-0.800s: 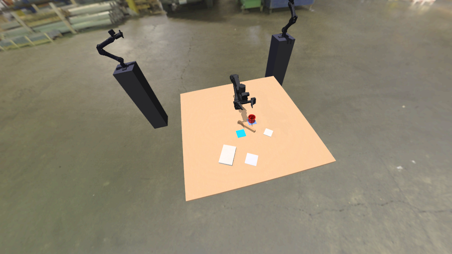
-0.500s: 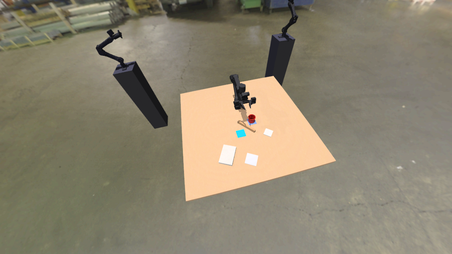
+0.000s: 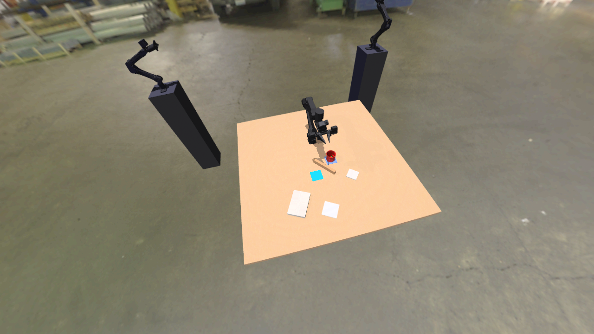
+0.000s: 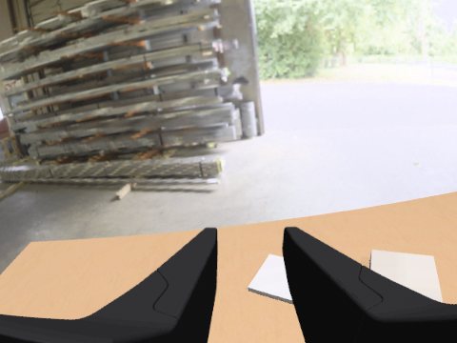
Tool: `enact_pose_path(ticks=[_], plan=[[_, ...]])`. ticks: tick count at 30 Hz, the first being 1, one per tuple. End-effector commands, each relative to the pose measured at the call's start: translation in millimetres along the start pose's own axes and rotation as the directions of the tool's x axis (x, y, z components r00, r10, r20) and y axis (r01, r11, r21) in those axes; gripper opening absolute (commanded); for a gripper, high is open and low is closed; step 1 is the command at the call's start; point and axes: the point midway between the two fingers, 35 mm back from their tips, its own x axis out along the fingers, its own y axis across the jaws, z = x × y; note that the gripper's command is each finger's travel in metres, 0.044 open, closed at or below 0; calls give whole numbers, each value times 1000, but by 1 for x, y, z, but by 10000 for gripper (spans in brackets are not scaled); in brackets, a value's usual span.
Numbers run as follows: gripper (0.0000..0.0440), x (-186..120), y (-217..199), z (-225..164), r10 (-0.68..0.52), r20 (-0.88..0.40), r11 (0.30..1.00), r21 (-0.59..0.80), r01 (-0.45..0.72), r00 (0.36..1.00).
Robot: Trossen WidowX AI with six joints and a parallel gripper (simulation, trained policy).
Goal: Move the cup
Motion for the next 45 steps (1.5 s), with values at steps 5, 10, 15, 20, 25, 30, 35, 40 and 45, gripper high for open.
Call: enact_pose_path(ticks=[5,10,15,20,25,30,35,40,45], plan=[[122,2,8,0,25,-74,996,82,-19,997],[122,4,14,0,36,-127,990,140,-18,991],[124,5,19,-1,46,-183,980,201,-8,982],[129,6,24,-3,56,-240,965,263,10,969],[133,7,29,-5,65,-299,945,324,37,952],[136,7,35,-8,74,-358,921,382,73,931],[138,8,40,-11,82,-417,893,434,119,905],[138,8,46,-16,89,-476,861,478,172,875],[138,7,51,-21,95,-533,826,513,232,841]])
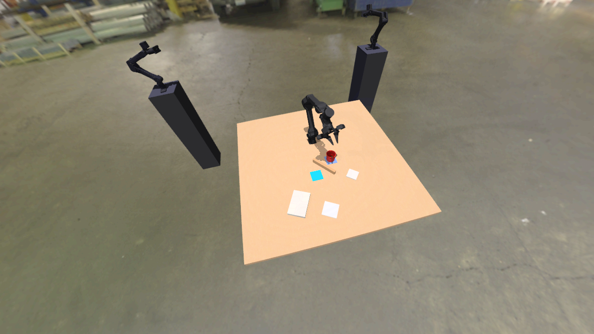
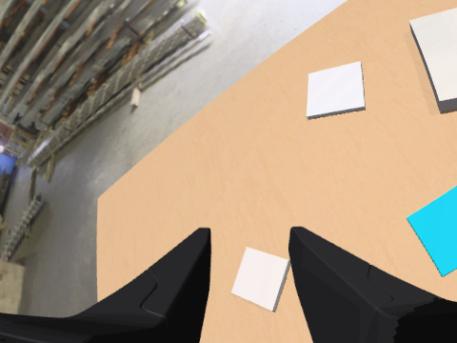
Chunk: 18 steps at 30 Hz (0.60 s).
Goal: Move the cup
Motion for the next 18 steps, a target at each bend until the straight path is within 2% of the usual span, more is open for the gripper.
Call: enact_pose_path(ticks=[1,18], plan=[[137,2,2,-6,-18,-45,999,49,20,999],[127,10,2,-33,-141,-242,953,228,198,960]])
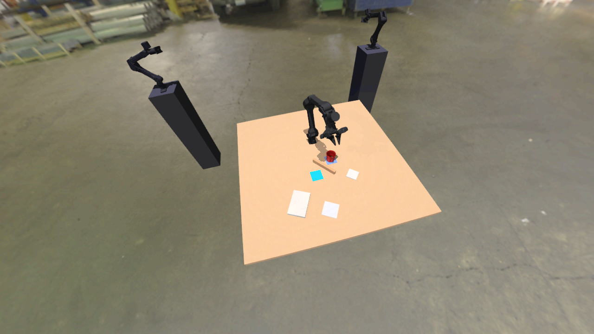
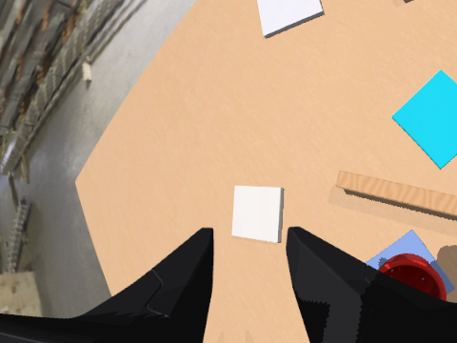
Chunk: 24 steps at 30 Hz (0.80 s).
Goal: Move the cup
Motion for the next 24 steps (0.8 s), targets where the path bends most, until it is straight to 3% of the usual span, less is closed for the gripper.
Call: enact_pose_path(ticks=[1,24], plan=[[126,3,-1,-6,-34,-36,999,37,35,999],[125,23,-39,-38,-327,-213,924,132,358,921]])
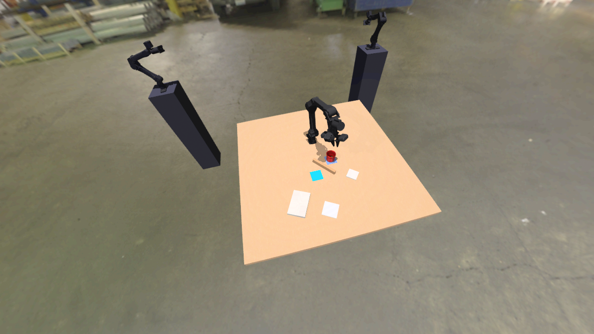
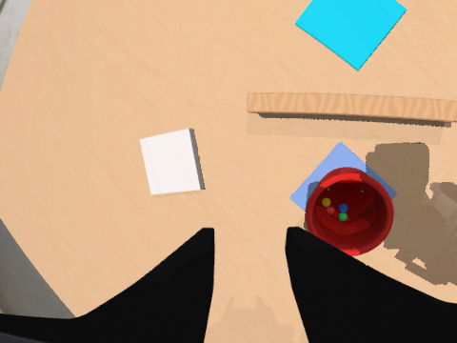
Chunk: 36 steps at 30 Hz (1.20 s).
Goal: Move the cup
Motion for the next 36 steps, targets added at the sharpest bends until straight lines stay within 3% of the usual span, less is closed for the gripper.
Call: enact_pose_path(ticks=[1,18,36], plan=[[125,5,-7,-2,-53,-13,998,18,53,998],[126,26,-40,-10,-273,-75,957,80,279,959],[146,46,-63,-17,-388,-93,906,143,398,917]])
